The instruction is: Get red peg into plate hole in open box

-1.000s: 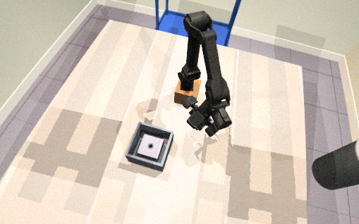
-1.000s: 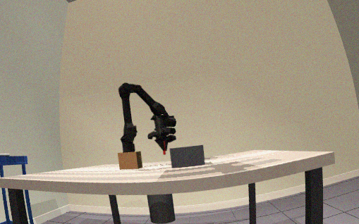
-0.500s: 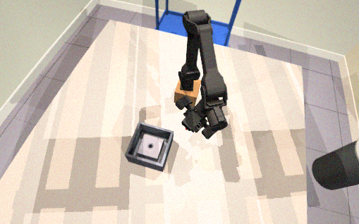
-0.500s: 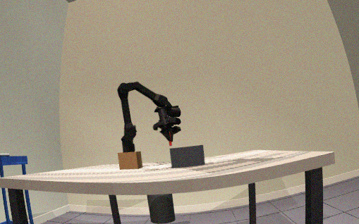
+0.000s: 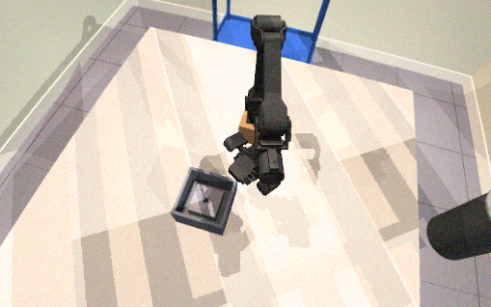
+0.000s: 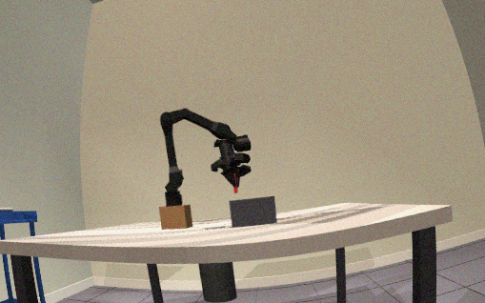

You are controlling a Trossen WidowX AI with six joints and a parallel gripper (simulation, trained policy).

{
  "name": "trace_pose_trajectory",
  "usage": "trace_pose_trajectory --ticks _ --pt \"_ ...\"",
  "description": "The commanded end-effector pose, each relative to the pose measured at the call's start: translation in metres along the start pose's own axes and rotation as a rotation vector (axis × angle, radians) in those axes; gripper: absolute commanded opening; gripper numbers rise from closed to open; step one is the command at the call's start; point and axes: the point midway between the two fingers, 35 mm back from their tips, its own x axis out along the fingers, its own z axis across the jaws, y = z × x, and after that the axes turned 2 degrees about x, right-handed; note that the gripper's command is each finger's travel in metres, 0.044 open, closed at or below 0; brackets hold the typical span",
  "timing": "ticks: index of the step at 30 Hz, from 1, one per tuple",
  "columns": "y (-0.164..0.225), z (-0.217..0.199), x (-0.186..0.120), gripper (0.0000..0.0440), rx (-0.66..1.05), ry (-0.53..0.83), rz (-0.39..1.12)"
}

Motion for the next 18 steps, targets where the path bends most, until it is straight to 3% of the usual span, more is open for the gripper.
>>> trace_pose_trajectory --ticks 1,18 --pt "-0.012 -0.002 0.006 0.0000 0.019 -0.001 0.011" --pt "-0.063 -0.016 0.037 0.0001 0.153 -0.021 0.006"
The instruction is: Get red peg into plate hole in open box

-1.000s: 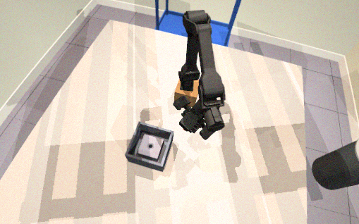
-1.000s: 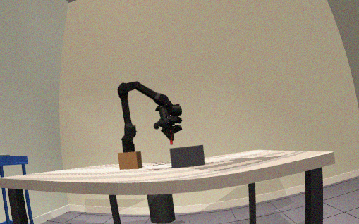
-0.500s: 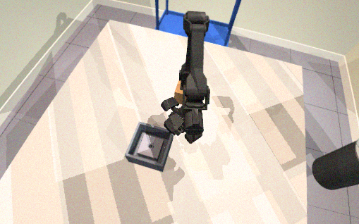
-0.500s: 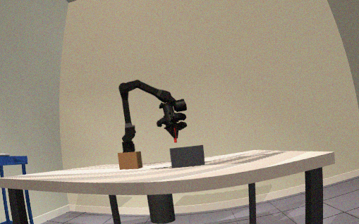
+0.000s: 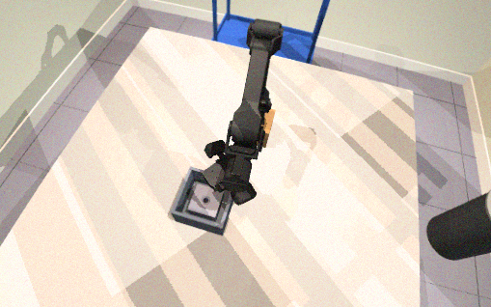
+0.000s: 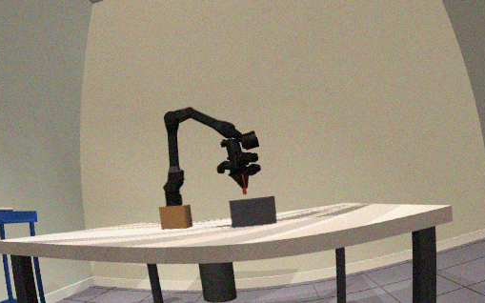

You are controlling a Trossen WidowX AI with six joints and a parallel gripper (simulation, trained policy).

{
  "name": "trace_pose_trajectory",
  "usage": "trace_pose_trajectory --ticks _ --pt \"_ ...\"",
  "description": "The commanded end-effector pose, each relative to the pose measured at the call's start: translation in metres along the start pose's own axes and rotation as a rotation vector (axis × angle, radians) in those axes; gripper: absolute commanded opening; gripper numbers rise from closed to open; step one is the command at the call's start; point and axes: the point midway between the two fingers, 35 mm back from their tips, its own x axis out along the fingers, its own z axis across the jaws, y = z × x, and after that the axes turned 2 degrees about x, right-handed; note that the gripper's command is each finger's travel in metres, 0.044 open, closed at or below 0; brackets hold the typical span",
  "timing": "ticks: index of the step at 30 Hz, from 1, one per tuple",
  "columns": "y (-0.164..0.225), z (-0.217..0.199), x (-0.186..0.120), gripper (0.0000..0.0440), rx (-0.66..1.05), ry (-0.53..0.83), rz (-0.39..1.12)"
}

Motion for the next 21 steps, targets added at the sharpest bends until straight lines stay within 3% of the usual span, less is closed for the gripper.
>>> trace_pose_trajectory --ticks 1,18,21 --pt "-0.012 0.000 0.010 0.0002 0.025 -0.006 0.006" --pt "-0.036 -0.003 0.055 0.0001 0.099 -0.010 0.055" --pt "-0.034 -0.004 0.065 0.0030 0.093 -0.002 0.069"
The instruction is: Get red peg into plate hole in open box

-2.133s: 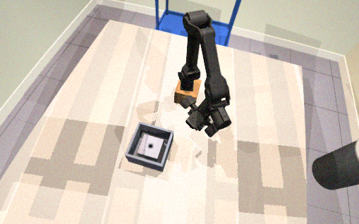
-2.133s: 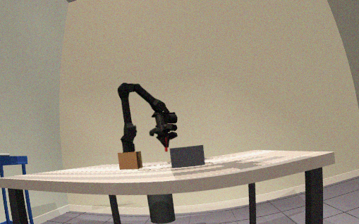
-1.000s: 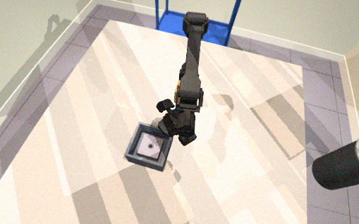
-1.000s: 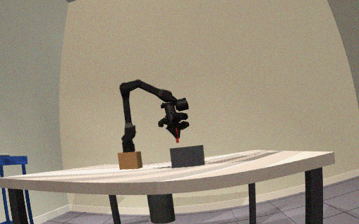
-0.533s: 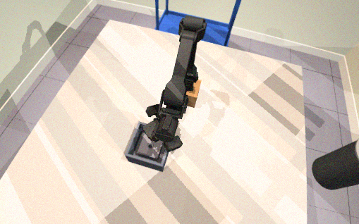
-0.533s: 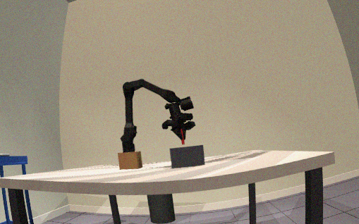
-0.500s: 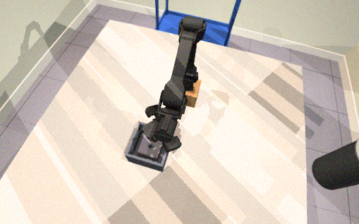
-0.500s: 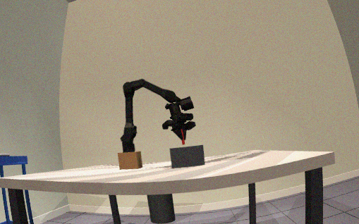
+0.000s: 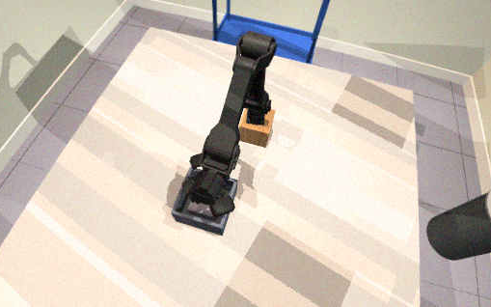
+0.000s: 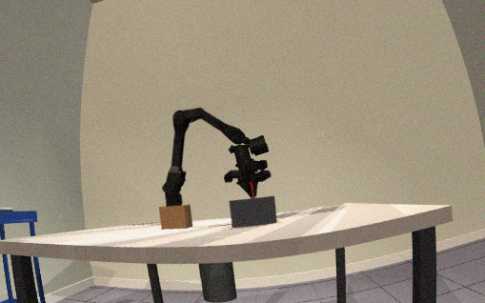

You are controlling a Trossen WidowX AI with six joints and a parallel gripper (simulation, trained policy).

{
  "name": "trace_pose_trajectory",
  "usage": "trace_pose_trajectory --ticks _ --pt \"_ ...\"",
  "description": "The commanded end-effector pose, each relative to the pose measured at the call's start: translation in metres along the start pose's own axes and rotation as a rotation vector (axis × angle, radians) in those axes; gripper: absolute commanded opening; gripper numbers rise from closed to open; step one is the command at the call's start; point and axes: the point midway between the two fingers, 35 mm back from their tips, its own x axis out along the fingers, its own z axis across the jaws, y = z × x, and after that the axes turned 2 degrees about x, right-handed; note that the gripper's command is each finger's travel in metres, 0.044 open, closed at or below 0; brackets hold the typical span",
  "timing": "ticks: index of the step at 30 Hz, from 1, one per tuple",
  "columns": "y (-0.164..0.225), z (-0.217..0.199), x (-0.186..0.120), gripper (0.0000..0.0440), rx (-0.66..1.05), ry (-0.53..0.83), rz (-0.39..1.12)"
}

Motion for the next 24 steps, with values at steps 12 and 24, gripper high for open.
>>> trace_pose_trajectory --ticks 12,24 --pt "-0.011 0.002 0.034 0.0267 -0.068 0.044 0.034" --pt "-0.050 0.013 0.036 0.0440 -0.110 0.053 -0.031"
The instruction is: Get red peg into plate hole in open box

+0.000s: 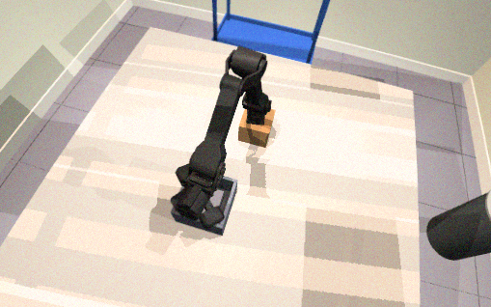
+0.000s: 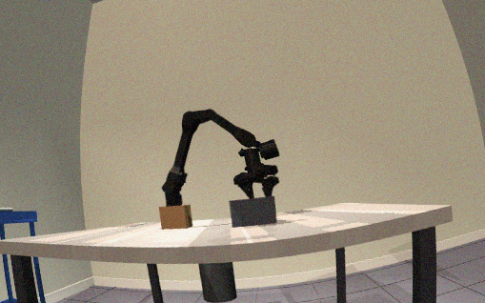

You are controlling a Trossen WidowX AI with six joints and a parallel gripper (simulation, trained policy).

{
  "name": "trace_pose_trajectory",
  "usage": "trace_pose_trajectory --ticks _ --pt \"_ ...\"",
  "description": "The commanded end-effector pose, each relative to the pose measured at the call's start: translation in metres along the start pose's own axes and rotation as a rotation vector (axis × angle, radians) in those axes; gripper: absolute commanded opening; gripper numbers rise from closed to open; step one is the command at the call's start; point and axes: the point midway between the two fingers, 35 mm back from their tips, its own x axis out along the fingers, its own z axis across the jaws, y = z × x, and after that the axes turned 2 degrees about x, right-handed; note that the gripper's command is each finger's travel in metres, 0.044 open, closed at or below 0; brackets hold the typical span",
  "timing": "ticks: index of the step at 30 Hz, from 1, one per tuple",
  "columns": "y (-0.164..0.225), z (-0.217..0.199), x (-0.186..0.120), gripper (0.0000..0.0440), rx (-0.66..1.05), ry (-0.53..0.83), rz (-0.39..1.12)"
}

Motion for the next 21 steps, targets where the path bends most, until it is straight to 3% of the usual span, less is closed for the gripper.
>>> trace_pose_trajectory --ticks 1,14,21 --pt "-0.021 0.006 0.003 0.0440 0.007 -0.007 -0.049" --pt "-0.068 -0.001 -0.008 0.0440 0.052 -0.001 -0.171" --pt "-0.070 -0.001 -0.009 0.0440 0.054 -0.001 -0.177"
